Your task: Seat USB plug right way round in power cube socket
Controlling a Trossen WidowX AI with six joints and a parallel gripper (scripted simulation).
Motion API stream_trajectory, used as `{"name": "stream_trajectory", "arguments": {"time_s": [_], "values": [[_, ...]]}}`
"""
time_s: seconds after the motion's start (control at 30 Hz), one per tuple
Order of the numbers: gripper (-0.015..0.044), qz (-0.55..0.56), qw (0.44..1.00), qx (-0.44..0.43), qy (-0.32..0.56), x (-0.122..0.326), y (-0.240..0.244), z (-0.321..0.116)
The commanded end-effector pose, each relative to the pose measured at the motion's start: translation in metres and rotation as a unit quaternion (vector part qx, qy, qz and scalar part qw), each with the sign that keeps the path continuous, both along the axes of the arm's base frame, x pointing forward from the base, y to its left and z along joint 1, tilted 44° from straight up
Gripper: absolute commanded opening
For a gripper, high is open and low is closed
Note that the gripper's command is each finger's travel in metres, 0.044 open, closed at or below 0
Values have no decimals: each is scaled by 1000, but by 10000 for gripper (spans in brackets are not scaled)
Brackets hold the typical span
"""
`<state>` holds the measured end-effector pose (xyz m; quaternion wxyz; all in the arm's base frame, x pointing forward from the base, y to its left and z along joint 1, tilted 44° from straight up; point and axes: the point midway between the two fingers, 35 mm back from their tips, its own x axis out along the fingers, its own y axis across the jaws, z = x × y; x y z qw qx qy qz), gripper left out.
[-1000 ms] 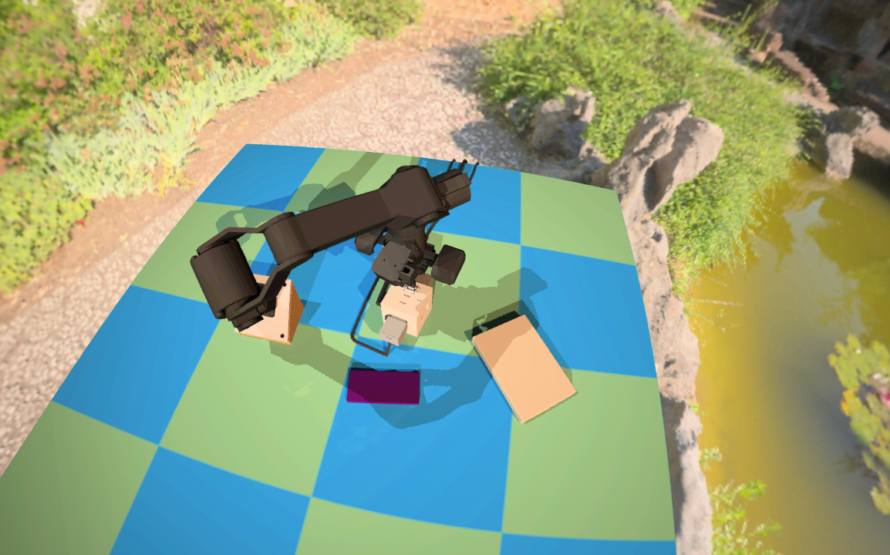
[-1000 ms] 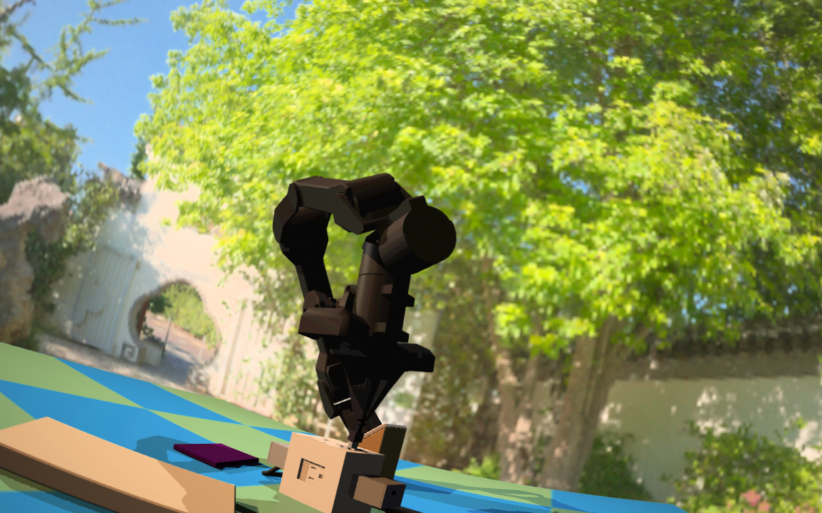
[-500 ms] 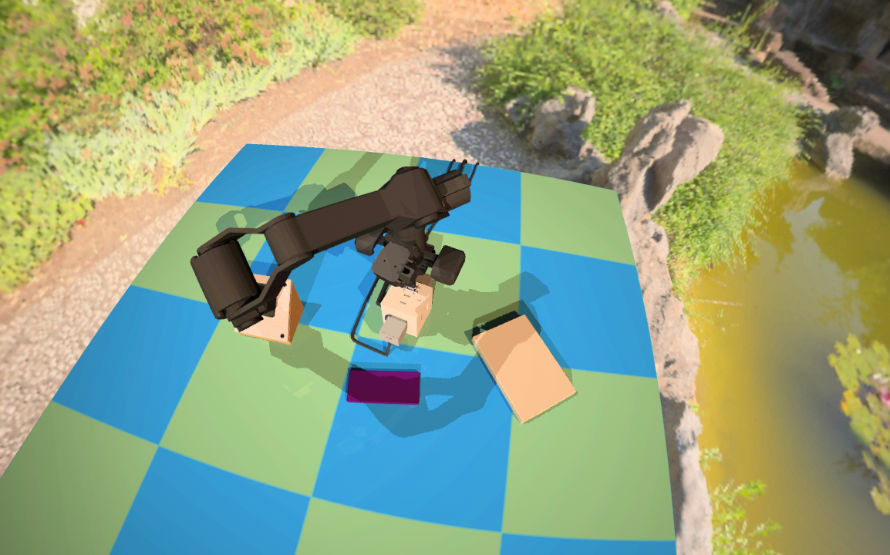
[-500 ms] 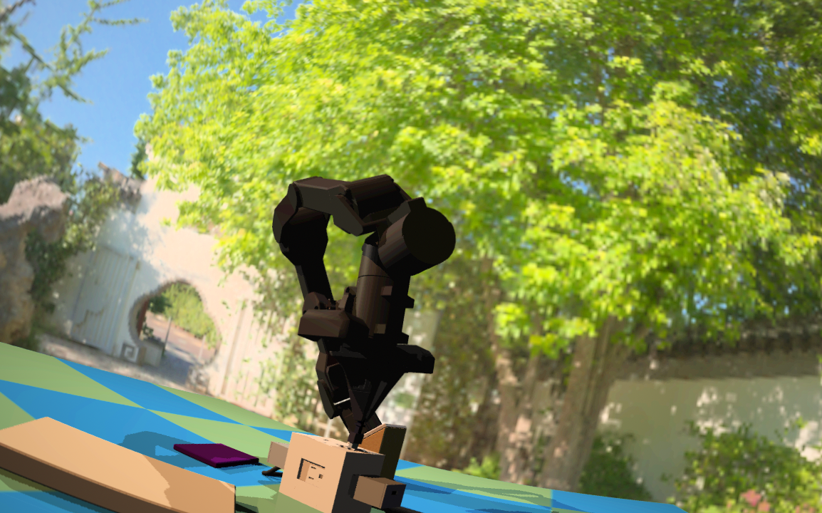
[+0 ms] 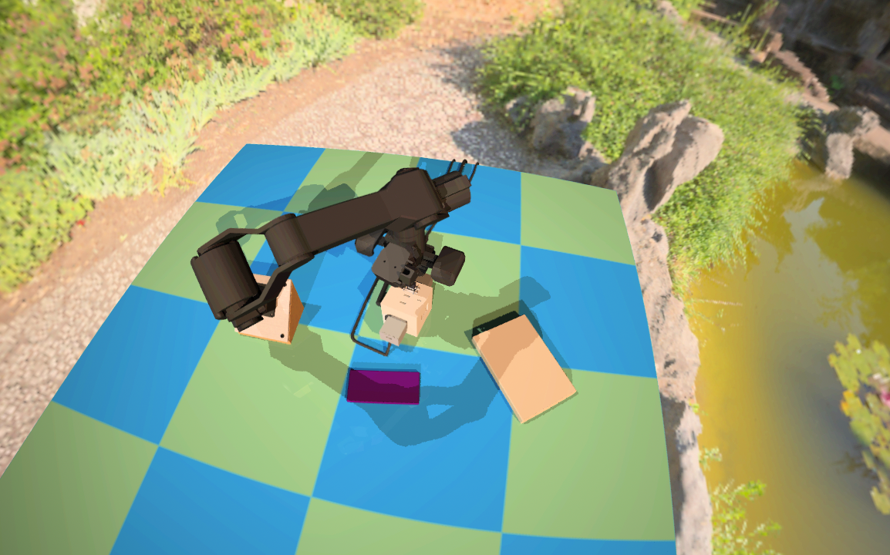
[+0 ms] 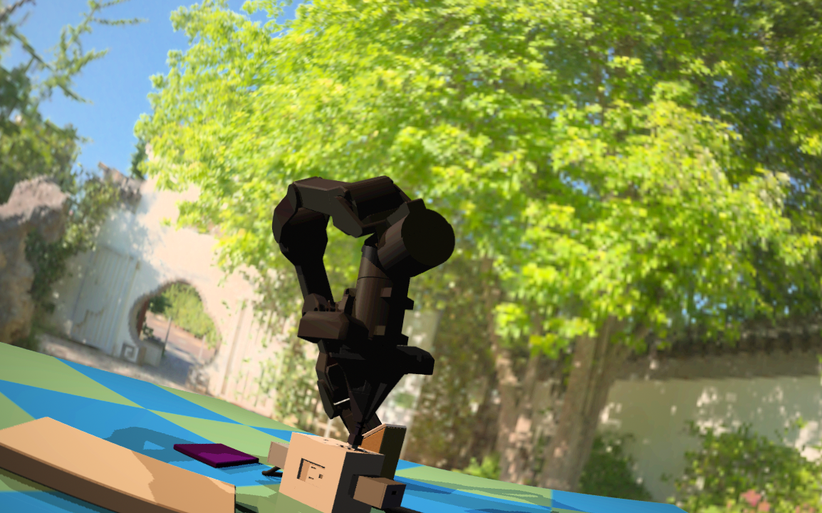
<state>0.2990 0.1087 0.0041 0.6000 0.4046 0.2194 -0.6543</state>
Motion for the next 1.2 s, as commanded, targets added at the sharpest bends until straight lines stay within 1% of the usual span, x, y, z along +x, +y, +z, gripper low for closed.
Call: {"name": "stream_trajectory", "arguments": {"time_s": [0.0, 1.17], "values": [[0, 2, 1000, -2, 1, 0, -1, -1], [0, 2, 1000, -2, 1, 0, -4, -4]]}}
